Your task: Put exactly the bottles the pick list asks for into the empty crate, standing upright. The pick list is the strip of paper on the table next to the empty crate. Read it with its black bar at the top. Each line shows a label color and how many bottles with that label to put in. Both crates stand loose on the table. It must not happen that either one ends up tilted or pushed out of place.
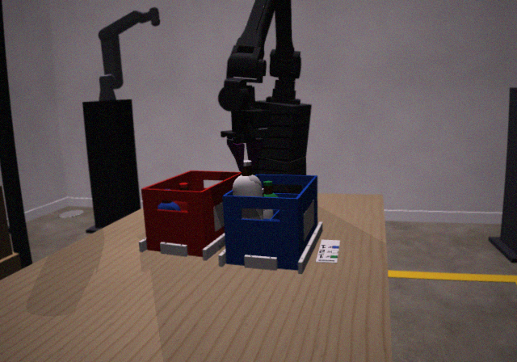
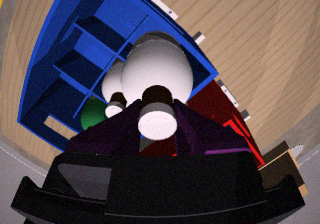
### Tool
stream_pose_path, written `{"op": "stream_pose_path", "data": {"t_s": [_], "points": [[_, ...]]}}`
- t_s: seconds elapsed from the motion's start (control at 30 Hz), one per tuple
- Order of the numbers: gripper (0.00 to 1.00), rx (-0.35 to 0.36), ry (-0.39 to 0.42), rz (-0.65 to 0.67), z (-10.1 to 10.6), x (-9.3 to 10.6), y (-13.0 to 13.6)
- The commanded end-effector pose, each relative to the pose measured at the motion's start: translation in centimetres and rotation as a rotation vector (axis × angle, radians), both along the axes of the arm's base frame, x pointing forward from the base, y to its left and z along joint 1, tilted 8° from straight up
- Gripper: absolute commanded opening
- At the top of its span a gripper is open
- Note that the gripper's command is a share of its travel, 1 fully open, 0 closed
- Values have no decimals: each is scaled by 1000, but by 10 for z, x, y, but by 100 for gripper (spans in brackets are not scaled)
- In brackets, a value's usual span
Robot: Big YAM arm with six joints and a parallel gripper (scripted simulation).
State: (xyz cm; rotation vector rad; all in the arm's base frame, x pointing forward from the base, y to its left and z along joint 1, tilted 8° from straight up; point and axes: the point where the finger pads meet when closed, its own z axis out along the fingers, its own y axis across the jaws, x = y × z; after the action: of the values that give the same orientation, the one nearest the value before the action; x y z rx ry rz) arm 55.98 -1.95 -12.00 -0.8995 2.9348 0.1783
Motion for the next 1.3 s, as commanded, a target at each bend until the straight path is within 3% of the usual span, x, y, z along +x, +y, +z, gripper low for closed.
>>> {"op": "stream_pose_path", "data": {"t_s": [0.0, 0.1, 0.27, 0.4, 0.5, 0.63, 0.87, 1.0, 1.13, 1.27], "points": [[0, -8, -101, -6, 32, 38, 1], [0, -7, -81, -5, 17, 33, 2], [0, -8, -105, -6, 28, 39, 1], [0, -8, -104, -4, 23, 40, 4], [0, -6, -72, -5, 2, 33, 4], [0, -8, -105, -8, 17, 42, 2], [0, -6, -78, -5, -4, 37, 5], [0, -6, -92, -4, 4, 42, 6], [0, -5, -73, -5, -14, 39, 6], [0, -7, -99, -6, -3, 47, 6]]}}
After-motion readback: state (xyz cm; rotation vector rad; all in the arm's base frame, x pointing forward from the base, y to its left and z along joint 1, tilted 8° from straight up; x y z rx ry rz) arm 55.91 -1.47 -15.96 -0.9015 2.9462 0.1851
